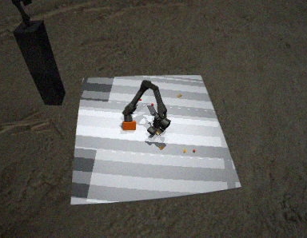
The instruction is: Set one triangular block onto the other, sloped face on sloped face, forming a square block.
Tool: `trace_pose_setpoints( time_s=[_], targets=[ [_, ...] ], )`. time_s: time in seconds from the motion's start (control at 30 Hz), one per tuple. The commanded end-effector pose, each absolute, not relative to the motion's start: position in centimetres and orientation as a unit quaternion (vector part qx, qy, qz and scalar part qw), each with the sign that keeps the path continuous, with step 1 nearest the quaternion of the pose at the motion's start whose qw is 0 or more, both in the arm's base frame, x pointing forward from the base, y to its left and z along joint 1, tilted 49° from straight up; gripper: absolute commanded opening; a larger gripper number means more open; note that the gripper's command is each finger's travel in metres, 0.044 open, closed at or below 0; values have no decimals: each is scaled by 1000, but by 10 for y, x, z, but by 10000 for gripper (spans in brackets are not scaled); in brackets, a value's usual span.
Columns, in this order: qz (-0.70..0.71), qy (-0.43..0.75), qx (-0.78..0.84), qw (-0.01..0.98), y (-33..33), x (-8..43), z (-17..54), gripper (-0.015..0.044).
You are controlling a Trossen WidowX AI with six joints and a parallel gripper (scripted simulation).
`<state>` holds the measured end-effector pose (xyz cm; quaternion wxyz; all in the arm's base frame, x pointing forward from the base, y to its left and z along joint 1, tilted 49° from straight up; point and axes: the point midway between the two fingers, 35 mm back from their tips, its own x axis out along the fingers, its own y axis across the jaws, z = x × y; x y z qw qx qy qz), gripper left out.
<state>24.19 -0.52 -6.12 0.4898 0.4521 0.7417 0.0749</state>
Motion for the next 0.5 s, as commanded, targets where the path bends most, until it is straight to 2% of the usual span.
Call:
trace_pose_setpoints(
  time_s=[0.0,0.47],
  targets=[
    [76,739,449,497,-16,246,-52,0],
    [64,740,459,487,-14,245,-53,0]
  ],
)
